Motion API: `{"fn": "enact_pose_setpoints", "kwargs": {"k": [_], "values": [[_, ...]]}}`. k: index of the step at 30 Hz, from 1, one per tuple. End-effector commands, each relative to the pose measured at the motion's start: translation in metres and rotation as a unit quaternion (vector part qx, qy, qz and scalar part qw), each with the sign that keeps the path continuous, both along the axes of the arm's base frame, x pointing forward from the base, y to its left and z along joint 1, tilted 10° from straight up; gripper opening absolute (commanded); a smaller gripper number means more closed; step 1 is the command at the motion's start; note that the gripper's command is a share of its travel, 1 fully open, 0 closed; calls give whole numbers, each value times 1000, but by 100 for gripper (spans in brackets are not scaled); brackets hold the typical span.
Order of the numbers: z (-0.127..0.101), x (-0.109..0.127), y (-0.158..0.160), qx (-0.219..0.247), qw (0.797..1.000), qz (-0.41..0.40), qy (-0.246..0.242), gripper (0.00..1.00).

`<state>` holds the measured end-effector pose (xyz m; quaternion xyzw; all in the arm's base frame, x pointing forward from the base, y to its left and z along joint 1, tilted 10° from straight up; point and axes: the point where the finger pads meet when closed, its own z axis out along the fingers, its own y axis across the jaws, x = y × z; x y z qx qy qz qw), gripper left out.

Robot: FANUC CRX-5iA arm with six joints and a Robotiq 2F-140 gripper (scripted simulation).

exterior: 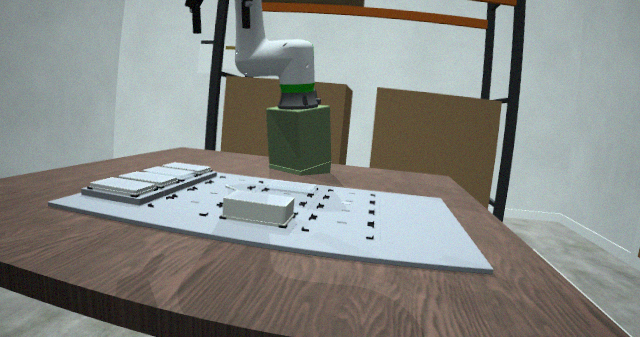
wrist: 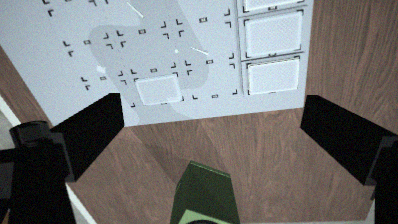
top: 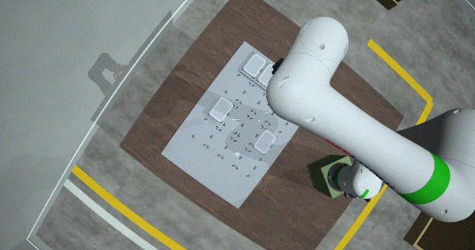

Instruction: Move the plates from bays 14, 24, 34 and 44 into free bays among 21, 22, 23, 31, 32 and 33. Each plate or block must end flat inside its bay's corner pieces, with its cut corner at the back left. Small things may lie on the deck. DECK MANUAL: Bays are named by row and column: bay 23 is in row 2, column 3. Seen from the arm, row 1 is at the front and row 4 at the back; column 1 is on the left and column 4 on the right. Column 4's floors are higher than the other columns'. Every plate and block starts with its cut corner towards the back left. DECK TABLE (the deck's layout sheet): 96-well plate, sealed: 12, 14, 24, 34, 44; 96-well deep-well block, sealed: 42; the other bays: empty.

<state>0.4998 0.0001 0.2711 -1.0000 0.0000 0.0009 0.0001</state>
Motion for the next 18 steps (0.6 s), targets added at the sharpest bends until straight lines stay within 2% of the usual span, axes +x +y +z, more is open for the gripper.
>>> {"fn": "enact_pose_setpoints", "kwargs": {"k": [1,17,18], "values": [[1,0,0,0,1000,0,-1,100],[1,0,0,0,1000,0,-1,100],[-3,2,1,-2,1000,-16,-3,70]]}}
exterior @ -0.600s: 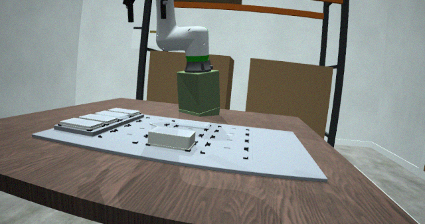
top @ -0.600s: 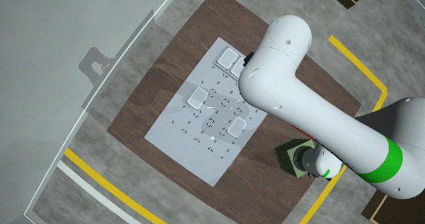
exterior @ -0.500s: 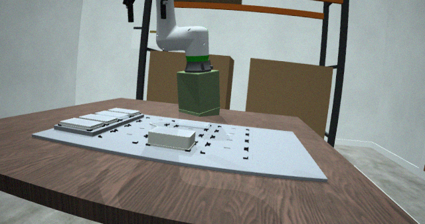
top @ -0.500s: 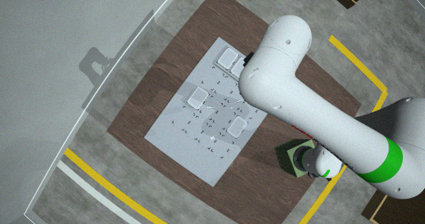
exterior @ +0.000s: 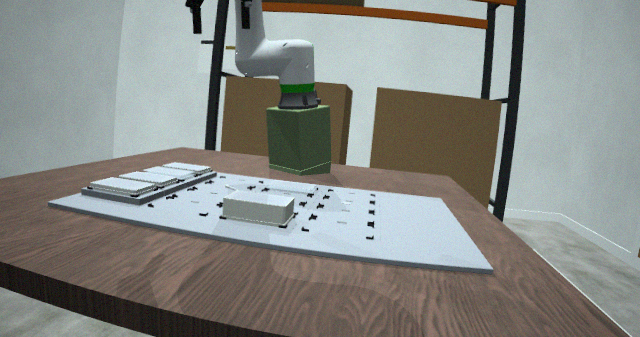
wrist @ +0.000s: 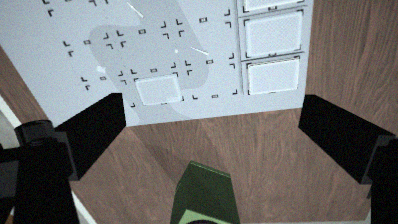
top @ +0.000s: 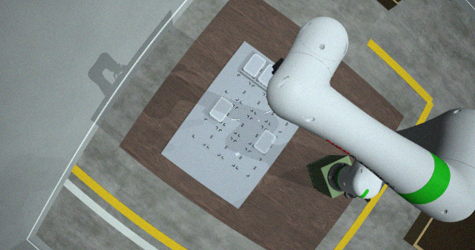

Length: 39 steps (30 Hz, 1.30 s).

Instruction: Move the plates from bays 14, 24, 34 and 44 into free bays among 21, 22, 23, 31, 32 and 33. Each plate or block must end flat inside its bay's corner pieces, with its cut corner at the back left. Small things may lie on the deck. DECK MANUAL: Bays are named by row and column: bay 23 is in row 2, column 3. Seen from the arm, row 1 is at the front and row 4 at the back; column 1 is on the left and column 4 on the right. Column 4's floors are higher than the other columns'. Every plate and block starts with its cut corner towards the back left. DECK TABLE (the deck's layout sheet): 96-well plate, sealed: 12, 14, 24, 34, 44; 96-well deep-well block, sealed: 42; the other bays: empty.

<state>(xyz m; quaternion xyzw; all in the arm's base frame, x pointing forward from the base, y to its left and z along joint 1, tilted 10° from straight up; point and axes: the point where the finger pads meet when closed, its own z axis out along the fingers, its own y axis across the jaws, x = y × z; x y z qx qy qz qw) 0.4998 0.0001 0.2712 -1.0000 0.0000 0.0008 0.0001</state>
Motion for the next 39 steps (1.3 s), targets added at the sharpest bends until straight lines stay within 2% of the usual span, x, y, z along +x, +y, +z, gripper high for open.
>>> {"fn": "enact_pose_setpoints", "kwargs": {"k": [1,14,16,20,31,33,39], "values": [[-8,5,3,-3,999,-33,-5,70],[-54,25,17,-12,989,-149,-19,70],[-54,25,17,-12,989,-149,-19,70],[-69,30,22,-14,982,-185,-24,70],[-111,42,35,-16,956,-289,-40,70],[-111,42,35,-16,956,-289,-40,70],[-134,47,43,-15,934,-353,-51,70]]}}
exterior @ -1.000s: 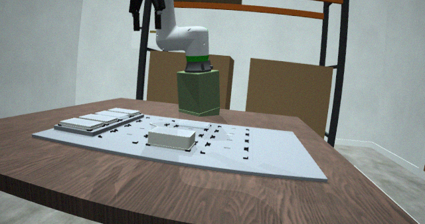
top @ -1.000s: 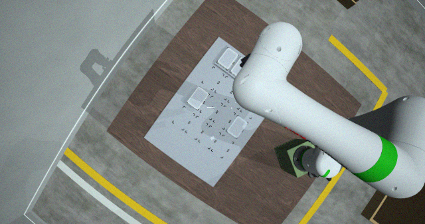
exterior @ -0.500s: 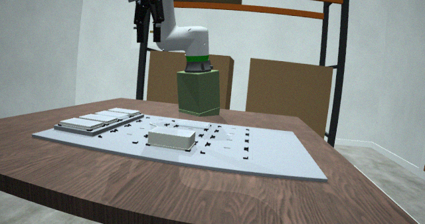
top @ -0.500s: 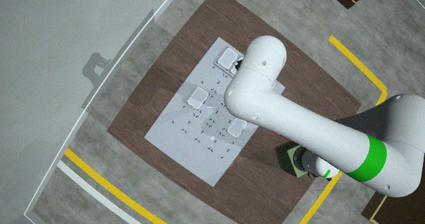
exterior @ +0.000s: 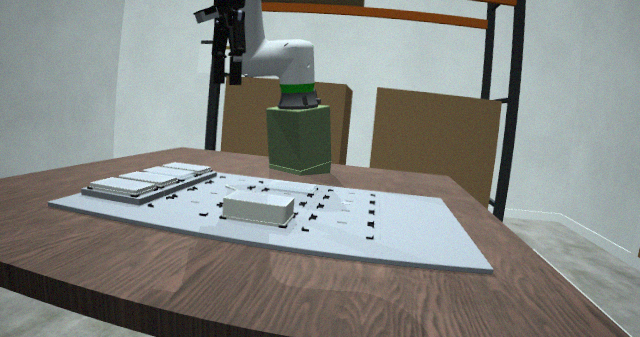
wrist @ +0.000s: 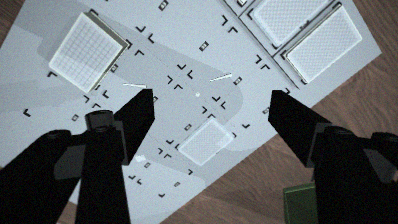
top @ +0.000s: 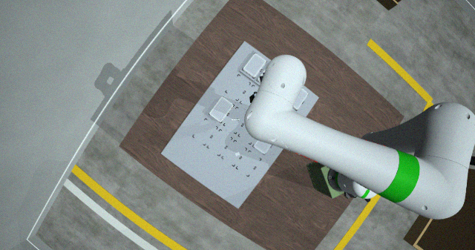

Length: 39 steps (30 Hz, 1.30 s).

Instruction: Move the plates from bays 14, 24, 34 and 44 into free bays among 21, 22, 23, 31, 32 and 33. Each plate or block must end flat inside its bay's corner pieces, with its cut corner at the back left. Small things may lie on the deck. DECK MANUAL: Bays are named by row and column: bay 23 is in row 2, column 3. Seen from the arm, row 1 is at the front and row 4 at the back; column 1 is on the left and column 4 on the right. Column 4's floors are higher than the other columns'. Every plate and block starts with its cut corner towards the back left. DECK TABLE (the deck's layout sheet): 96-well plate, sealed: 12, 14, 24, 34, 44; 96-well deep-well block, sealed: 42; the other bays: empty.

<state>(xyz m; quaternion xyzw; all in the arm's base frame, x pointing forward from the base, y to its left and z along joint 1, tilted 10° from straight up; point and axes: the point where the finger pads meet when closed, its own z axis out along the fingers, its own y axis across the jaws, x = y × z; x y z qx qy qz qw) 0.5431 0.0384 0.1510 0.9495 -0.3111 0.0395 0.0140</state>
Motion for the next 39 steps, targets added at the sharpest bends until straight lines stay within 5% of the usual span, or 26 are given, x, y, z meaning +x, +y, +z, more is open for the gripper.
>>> {"fn": "enact_pose_setpoints", "kwargs": {"k": [1,19,39], "values": [[-18,5,7,-2,999,-47,-12,70],[-72,11,26,6,983,-181,-37,70],[-137,8,51,29,939,-337,-65,70]]}}
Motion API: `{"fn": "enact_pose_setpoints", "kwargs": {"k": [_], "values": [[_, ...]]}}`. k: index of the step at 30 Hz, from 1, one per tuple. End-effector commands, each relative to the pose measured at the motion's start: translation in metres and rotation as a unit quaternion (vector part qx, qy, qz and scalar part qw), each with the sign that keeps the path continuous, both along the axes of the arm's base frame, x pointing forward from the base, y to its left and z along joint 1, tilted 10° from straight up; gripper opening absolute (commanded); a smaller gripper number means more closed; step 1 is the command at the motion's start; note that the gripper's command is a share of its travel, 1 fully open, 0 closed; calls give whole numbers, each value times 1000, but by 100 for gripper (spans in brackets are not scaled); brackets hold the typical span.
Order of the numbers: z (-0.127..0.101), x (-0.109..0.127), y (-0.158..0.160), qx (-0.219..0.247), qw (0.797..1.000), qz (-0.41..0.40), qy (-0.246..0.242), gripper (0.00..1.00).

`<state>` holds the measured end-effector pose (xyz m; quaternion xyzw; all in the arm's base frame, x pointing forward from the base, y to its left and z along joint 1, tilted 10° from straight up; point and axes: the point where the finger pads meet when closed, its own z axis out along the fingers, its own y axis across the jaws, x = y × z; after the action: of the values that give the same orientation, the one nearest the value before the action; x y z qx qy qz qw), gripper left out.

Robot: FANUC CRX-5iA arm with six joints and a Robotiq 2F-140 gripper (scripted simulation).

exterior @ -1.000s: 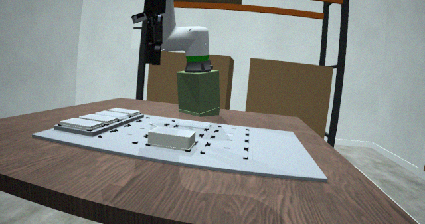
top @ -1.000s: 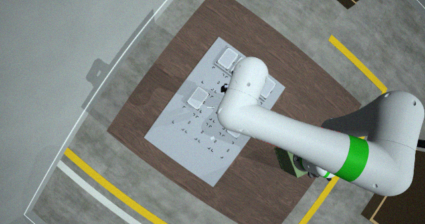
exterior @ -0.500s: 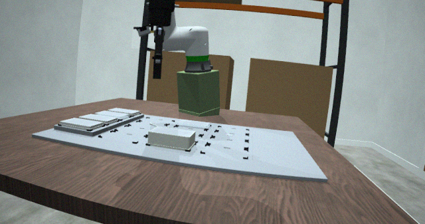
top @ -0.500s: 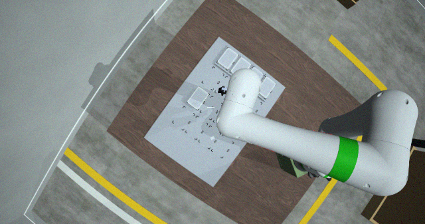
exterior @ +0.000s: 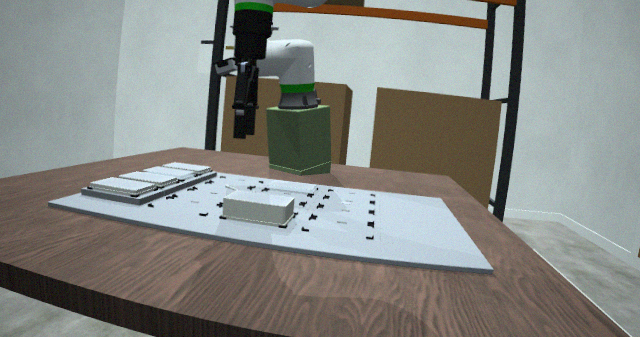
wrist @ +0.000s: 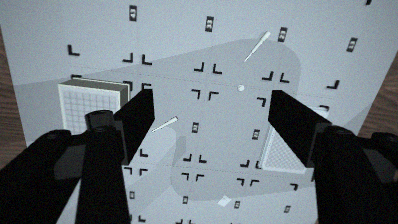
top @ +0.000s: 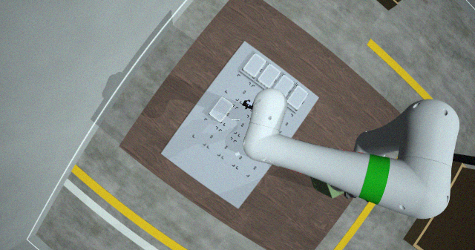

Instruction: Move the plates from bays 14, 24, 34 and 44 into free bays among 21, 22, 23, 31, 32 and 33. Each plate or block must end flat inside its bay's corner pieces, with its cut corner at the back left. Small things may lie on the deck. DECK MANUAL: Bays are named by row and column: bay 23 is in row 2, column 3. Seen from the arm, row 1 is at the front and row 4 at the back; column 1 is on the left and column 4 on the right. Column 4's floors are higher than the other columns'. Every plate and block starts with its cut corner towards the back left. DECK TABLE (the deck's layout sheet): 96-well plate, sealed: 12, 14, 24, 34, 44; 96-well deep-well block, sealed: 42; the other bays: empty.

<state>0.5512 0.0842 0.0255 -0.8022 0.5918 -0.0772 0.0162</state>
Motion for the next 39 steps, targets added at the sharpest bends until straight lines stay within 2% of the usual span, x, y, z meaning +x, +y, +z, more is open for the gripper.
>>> {"fn": "enact_pose_setpoints", "kwargs": {"k": [1,4,23,24,39], "values": [[-15,-1,7,4,999,-44,-13,70],[-24,-2,10,7,998,-60,-16,70],[-24,-2,10,7,998,-60,-16,70],[-25,-6,10,7,998,-60,-16,100],[-35,-61,11,7,998,-60,-16,100]]}}
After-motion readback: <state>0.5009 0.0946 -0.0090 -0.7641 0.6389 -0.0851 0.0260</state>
